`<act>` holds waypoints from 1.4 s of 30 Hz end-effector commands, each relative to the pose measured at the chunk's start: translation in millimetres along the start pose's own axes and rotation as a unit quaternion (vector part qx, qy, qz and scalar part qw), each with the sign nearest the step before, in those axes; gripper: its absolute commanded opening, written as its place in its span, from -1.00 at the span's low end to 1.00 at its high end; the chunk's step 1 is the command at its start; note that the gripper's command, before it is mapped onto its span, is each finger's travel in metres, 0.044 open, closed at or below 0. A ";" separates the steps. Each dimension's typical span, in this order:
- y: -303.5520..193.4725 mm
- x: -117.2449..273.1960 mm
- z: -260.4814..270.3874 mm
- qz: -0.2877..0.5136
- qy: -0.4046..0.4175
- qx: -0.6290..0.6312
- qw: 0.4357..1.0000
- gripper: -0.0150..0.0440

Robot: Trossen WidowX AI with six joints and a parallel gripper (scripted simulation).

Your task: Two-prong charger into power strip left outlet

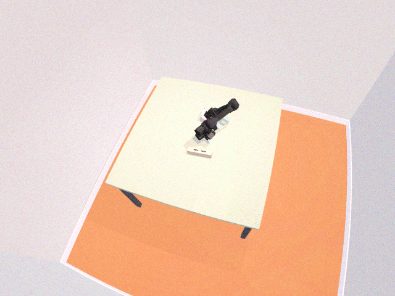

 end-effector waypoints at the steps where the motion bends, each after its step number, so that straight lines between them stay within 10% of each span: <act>1: 2.5 -1.4 -2.7 -0.003 0.001 -0.027 1.000 -0.49; 42: 15.3 -18.6 -13.4 -0.001 0.021 -0.294 0.955 -0.49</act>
Point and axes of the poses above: the point midway between the two fingers, 35 mm back from their tips, its own x axis back along the fingers, its own z axis across the jaws, y = z × x, the point moved 6 cm from there along x, back along the fingers, and after that the axes turned 9 degrees about x, right-handed, at the moved point
